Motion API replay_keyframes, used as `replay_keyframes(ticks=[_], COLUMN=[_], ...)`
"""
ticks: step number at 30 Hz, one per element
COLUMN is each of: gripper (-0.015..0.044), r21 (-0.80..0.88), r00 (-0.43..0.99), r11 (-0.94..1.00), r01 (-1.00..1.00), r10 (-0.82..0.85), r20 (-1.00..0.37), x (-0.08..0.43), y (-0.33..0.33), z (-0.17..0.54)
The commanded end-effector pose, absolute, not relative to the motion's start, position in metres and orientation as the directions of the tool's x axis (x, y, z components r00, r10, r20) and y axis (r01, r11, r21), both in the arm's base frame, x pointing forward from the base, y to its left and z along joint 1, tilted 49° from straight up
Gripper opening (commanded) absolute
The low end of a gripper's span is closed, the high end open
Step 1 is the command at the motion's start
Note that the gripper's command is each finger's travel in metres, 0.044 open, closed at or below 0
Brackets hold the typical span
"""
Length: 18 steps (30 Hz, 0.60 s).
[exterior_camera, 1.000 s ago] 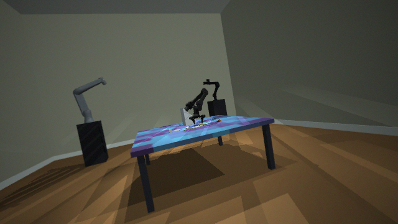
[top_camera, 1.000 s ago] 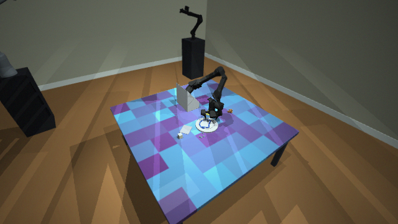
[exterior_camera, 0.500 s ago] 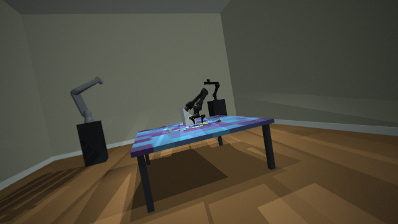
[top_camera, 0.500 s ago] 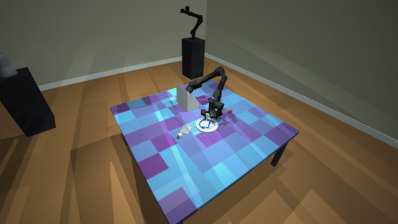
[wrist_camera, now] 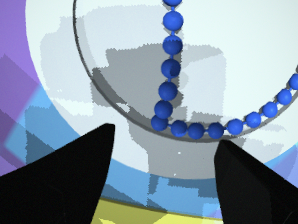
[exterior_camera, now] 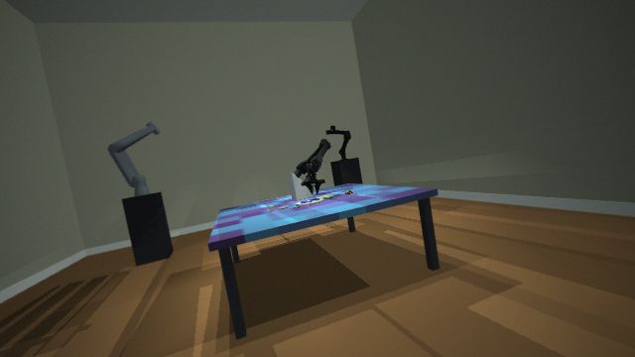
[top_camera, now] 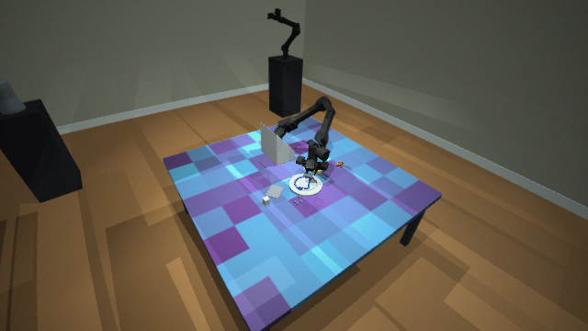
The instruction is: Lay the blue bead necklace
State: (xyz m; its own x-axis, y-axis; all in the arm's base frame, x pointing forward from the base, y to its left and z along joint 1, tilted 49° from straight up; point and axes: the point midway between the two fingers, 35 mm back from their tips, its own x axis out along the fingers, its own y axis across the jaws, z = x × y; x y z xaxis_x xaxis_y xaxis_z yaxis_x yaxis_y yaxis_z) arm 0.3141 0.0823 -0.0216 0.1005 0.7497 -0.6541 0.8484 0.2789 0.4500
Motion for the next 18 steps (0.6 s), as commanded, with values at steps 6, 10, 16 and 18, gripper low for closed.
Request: replay_keyframes(ticks=[6, 10, 16, 18], gripper=[0.012, 0.012, 0.012, 0.012], r21=[0.429, 0.441, 0.439, 0.437], r00=[0.097, 0.106, 0.105, 0.104], r11=[0.259, 0.262, 0.261, 0.261], r01=[0.865, 0.859, 0.86, 0.86], r10=[0.754, 0.75, 0.75, 0.751], r20=[-0.65, -0.653, -0.653, -0.652], x=[0.315, 0.317, 0.318, 0.318], y=[0.09, 0.087, 0.091, 0.094], z=[-0.027, -0.024, -0.028, -0.03])
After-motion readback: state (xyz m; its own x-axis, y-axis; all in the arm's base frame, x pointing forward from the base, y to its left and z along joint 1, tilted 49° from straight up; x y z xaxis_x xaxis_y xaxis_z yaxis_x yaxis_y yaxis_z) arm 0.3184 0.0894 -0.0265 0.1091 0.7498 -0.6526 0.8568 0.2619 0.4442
